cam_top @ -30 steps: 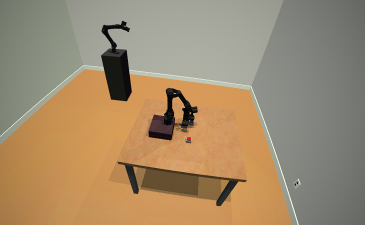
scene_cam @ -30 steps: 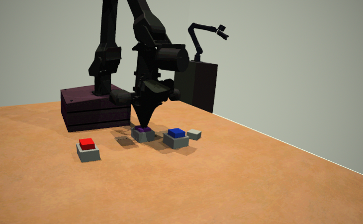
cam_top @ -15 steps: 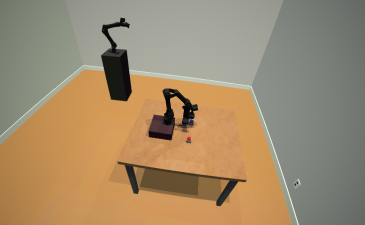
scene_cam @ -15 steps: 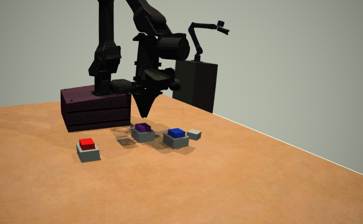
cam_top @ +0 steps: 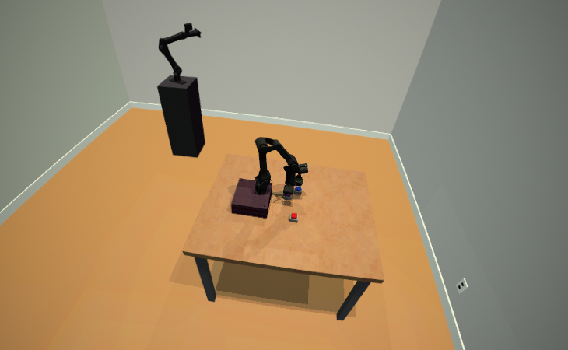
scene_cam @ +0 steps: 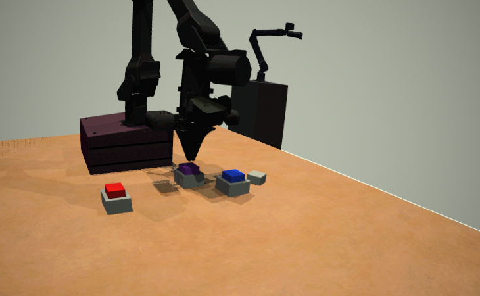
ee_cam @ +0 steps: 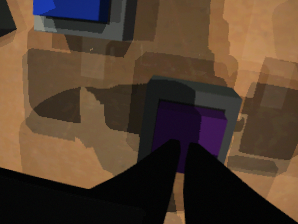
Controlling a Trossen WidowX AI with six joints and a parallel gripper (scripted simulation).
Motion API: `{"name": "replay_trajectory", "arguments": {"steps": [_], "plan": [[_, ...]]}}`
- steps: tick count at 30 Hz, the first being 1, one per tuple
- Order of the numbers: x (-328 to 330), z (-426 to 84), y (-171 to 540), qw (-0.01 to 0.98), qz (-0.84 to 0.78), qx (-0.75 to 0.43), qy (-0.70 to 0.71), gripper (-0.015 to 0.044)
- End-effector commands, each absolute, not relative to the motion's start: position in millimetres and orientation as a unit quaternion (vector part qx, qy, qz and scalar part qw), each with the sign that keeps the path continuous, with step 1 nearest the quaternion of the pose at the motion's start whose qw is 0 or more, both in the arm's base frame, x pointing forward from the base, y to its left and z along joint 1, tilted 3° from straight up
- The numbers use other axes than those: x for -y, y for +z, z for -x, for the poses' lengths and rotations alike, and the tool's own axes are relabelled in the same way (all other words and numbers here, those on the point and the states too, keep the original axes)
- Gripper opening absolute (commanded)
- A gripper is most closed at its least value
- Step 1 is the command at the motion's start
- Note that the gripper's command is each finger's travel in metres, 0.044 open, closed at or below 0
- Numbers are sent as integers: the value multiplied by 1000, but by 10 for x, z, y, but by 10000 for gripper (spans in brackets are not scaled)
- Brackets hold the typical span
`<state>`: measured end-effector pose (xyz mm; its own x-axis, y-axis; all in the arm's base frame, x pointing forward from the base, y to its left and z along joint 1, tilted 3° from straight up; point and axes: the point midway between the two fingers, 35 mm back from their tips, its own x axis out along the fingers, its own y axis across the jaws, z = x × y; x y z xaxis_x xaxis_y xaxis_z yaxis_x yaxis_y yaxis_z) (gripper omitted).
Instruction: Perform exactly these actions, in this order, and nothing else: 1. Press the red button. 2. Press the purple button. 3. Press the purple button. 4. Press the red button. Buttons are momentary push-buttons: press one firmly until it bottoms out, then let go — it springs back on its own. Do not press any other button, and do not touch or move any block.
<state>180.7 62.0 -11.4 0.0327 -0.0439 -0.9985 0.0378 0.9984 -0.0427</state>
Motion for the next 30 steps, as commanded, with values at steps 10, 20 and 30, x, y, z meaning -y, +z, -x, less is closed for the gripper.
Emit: {"name": "replay_trajectory", "arguments": {"steps": [10,20,30], "plan": [[-592,-1786,-289,717,5,-696,-31,20],[-592,-1786,-289,717,5,-696,-31,20],[-612,-1798,-121,718,3,-696,-31,20]]}}
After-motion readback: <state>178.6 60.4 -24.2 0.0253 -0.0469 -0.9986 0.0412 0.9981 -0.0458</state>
